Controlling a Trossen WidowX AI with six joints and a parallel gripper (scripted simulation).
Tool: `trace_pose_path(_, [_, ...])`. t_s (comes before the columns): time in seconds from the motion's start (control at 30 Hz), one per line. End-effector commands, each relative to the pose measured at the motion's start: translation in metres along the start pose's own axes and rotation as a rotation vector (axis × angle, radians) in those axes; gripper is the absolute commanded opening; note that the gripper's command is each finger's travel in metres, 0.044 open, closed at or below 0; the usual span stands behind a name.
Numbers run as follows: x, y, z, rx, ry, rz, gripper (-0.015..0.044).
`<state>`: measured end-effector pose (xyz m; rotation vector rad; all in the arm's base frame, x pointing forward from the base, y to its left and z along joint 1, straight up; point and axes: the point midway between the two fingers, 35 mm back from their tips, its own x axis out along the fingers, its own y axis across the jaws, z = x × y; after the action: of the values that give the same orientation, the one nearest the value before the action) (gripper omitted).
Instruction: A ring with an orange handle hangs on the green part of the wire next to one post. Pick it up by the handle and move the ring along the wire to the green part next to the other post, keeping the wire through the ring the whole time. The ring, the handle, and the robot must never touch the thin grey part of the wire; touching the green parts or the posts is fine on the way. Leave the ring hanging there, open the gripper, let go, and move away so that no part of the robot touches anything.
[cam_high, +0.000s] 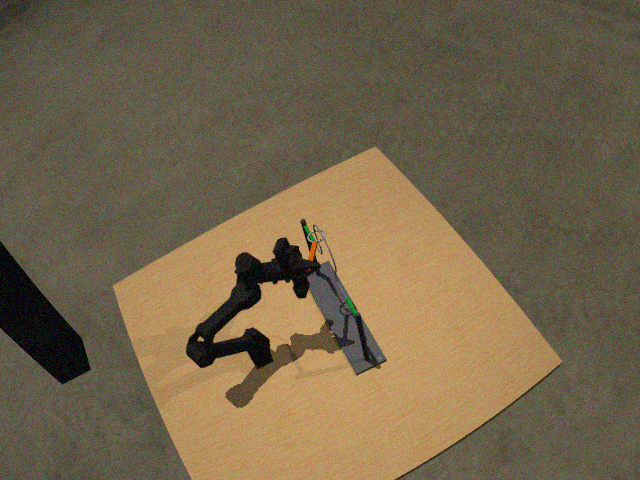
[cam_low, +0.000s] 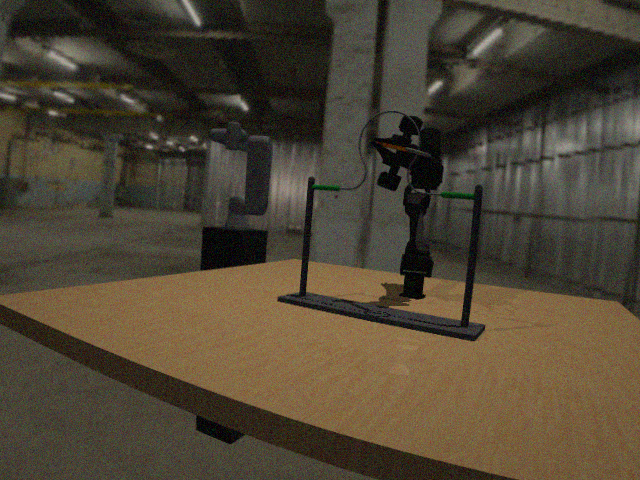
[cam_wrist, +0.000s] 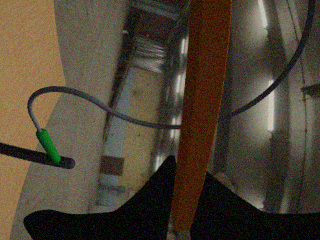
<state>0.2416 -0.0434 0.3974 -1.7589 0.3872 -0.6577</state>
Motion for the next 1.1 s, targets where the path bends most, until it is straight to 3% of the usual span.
trace_pose_path(0.0, [-0.001, -0.004, -0.002, -0.042, -0.005, -0.039, -0.015])
trace_pose_path(0.6, [0.0, -0.004, -0.003, -0.177, -0.018, -0.124, -0.015])
trace_pose_path(1.07, [0.001, 0.021, -0.008, -0.092, -0.008, -0.068, -0.015])
